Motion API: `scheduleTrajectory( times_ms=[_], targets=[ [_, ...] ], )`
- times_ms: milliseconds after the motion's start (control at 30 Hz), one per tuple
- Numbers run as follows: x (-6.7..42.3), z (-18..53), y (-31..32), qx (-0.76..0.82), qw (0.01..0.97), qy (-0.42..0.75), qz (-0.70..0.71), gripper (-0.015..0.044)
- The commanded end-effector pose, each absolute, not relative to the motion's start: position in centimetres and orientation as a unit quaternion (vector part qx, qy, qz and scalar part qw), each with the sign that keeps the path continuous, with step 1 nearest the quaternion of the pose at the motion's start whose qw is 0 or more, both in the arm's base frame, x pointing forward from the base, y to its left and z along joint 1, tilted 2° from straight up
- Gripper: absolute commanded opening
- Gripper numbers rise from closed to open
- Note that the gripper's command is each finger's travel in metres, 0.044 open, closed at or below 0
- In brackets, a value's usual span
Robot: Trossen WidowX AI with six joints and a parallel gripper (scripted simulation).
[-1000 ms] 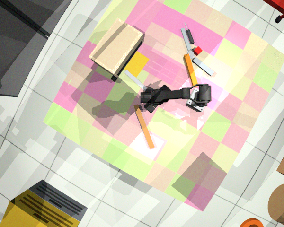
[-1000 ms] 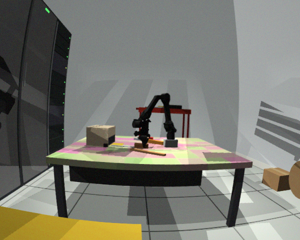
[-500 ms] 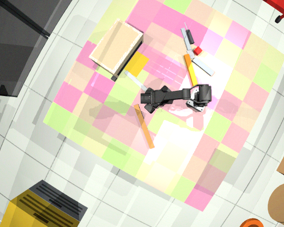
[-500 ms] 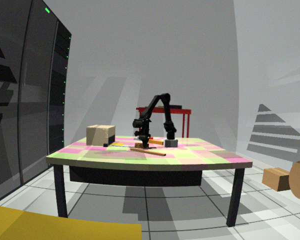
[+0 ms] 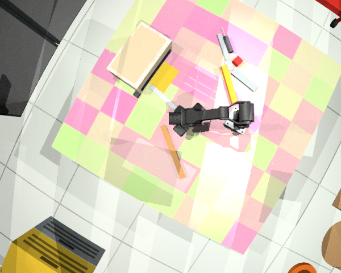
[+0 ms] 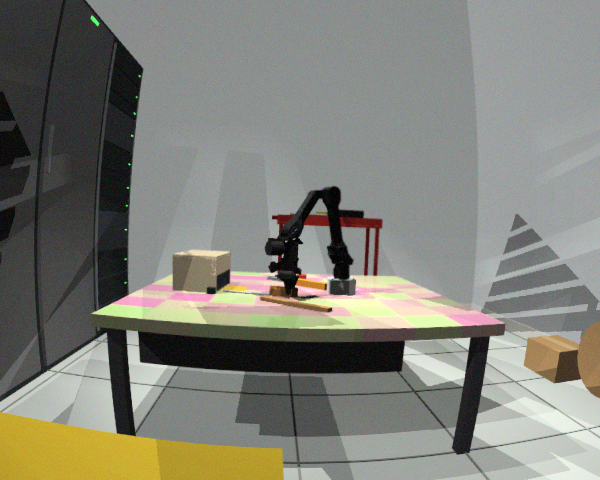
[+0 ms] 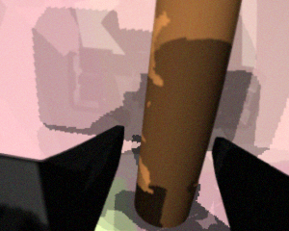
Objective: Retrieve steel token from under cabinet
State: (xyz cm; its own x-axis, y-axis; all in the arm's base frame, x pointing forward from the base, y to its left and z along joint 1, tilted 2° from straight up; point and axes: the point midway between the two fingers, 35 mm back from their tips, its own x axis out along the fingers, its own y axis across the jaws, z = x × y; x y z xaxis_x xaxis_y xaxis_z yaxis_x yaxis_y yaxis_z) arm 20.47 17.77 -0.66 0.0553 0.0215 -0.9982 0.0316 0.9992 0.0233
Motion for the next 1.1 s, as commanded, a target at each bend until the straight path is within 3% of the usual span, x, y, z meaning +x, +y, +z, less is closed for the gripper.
scheduleTrajectory(
  times_ms=[0,400,567,833,933,1067],
  targets=[
    [20.47,-0.63,17.77,0.019,0.726,0.687,-0.003,0.027],
    [20.5,-1.0,17.73,0.019,0.726,0.687,-0.003,0.027],
    [20.47,-0.75,17.75,0.019,0.726,0.687,-0.004,0.0139],
    [20.47,-0.75,17.75,0.019,0.726,0.687,-0.004,0.0084],
    [20.47,-0.75,17.75,0.019,0.726,0.687,-0.004,0.0006],
    [20.52,-0.74,17.75,0.019,0.726,0.687,-0.004,0.0]
  ],
)
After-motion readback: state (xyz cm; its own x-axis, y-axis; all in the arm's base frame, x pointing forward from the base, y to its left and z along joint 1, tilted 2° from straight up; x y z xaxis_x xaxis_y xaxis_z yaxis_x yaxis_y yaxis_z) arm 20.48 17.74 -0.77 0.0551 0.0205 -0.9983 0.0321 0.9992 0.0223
